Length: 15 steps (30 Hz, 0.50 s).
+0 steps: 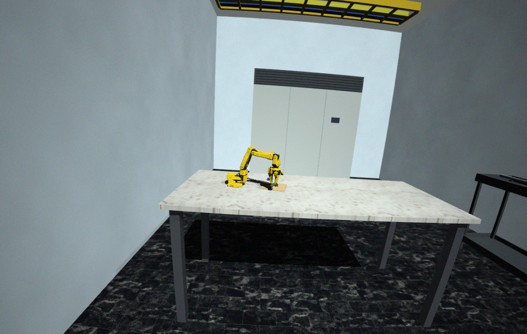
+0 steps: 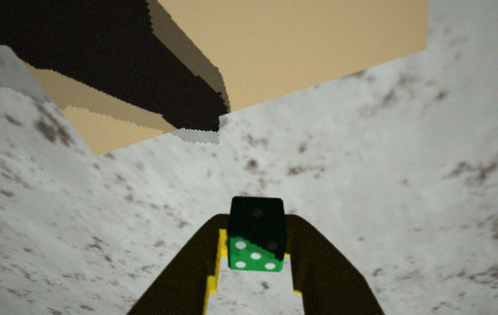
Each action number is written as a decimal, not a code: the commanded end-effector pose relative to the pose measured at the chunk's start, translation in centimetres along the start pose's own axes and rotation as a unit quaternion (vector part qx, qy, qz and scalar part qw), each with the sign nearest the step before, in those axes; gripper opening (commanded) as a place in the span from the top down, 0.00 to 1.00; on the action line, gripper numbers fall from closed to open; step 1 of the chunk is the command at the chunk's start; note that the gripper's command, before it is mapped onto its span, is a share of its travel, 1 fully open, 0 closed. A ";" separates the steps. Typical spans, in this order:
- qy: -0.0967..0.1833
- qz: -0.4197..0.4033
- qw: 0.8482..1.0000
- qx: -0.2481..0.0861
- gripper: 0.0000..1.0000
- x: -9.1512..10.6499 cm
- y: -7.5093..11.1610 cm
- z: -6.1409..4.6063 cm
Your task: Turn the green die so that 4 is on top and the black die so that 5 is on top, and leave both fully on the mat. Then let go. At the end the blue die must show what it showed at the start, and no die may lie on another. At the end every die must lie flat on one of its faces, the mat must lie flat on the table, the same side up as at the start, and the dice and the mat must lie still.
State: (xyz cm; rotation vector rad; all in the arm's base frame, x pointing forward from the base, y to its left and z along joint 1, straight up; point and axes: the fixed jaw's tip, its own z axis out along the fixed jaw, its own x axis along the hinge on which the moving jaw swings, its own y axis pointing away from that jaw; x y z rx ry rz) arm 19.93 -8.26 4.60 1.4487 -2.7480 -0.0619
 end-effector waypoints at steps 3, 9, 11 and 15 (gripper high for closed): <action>-0.007 -0.058 0.997 0.042 1.00 0.1 -0.8 -1.6; -0.006 -0.083 0.996 0.042 1.00 0.1 -0.8 -1.6; -0.005 -0.091 0.995 0.042 1.00 0.1 -0.8 -1.6; -0.005 -0.100 0.994 0.042 1.00 0.1 -0.8 -1.6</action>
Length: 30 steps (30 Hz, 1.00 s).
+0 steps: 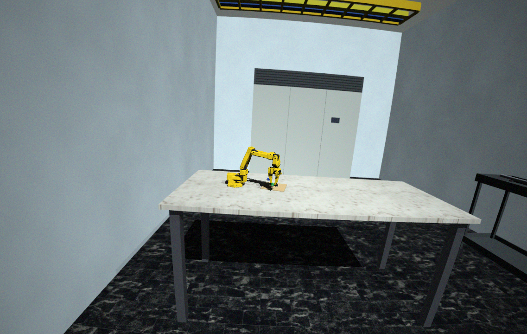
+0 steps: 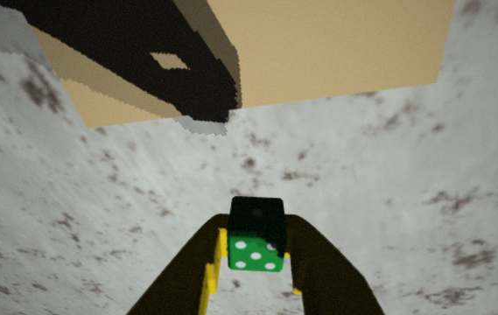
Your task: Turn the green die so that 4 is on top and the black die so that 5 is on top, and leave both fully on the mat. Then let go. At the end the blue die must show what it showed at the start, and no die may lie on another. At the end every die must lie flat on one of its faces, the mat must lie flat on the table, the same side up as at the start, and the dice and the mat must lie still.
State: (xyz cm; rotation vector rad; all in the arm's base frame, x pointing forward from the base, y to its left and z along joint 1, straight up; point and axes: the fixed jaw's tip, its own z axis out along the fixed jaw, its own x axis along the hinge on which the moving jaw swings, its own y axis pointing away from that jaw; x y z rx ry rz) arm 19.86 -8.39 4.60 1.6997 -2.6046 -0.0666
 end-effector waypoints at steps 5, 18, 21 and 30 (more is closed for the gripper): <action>-0.001 -0.009 0.999 0.042 1.00 0.1 -0.8 -1.6; -0.002 0.054 0.998 0.042 1.00 2.7 1.1 -1.6; -0.002 0.095 0.995 0.042 1.00 4.2 2.5 -1.5; -0.003 0.189 0.981 0.041 1.00 6.6 6.3 -0.6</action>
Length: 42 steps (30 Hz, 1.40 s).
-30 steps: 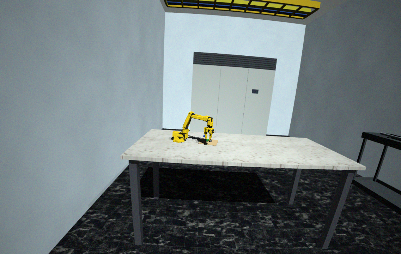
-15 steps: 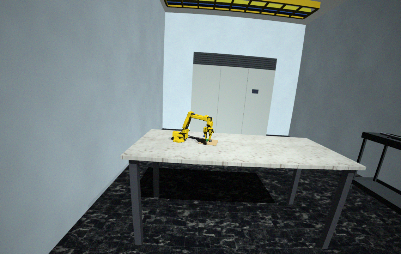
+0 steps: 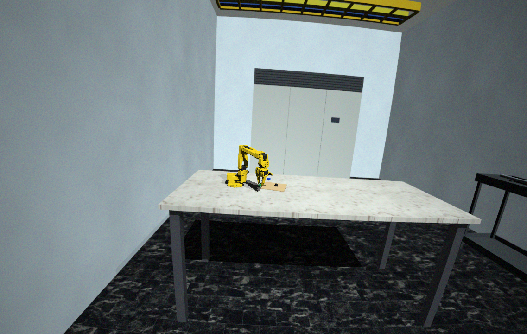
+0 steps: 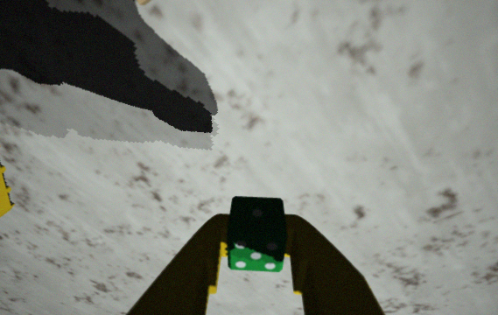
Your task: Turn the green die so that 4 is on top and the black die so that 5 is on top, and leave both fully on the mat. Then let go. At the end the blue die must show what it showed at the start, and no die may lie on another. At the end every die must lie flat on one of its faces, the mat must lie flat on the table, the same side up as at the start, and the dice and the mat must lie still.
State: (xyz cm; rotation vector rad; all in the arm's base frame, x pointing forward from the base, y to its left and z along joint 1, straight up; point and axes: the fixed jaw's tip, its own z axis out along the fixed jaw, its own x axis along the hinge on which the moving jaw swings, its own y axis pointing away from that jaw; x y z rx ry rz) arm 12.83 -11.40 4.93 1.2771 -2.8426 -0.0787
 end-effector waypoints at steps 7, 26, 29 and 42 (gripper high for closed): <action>-0.002 0.073 0.996 0.044 1.00 2.4 2.0 -0.1; -0.002 0.073 0.996 0.044 1.00 2.4 2.0 -0.1; -0.001 0.073 0.996 0.051 1.00 2.4 2.1 -0.2; -0.001 0.073 0.996 0.051 1.00 2.4 2.1 -0.2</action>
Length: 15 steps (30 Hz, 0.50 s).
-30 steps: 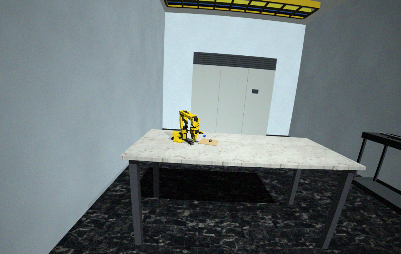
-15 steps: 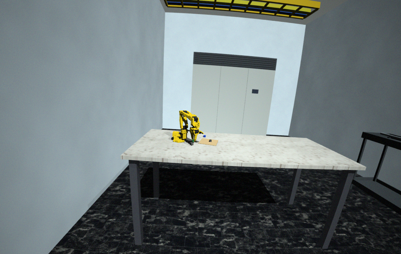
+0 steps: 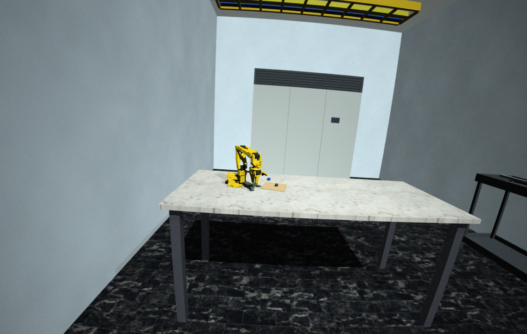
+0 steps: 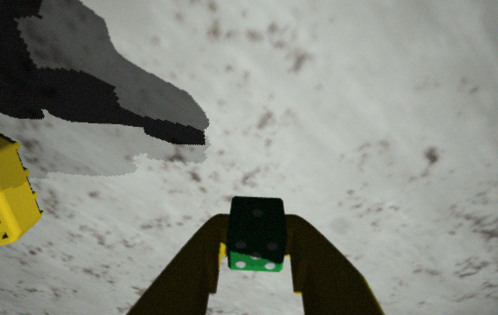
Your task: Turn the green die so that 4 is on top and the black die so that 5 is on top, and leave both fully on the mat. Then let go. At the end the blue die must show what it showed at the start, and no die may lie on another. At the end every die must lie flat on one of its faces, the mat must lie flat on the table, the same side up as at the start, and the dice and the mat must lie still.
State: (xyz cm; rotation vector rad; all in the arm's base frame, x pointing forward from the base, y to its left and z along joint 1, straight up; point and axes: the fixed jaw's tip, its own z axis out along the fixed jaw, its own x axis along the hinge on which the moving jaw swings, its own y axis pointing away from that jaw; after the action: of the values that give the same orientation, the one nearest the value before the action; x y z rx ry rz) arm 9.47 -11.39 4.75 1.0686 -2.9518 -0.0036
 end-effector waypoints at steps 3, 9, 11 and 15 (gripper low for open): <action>-0.001 -0.001 1.000 0.024 1.00 0.1 -0.4 -0.5; -0.001 -0.001 1.000 0.024 1.00 0.1 -0.4 -0.3; -0.001 -0.001 1.000 0.024 1.00 0.1 -0.4 -0.2; -0.001 -0.001 1.000 0.024 1.00 0.1 -0.4 0.1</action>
State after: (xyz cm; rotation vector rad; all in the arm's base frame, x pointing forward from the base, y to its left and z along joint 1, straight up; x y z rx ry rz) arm 9.45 -11.37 4.36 1.0692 -2.9531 0.0026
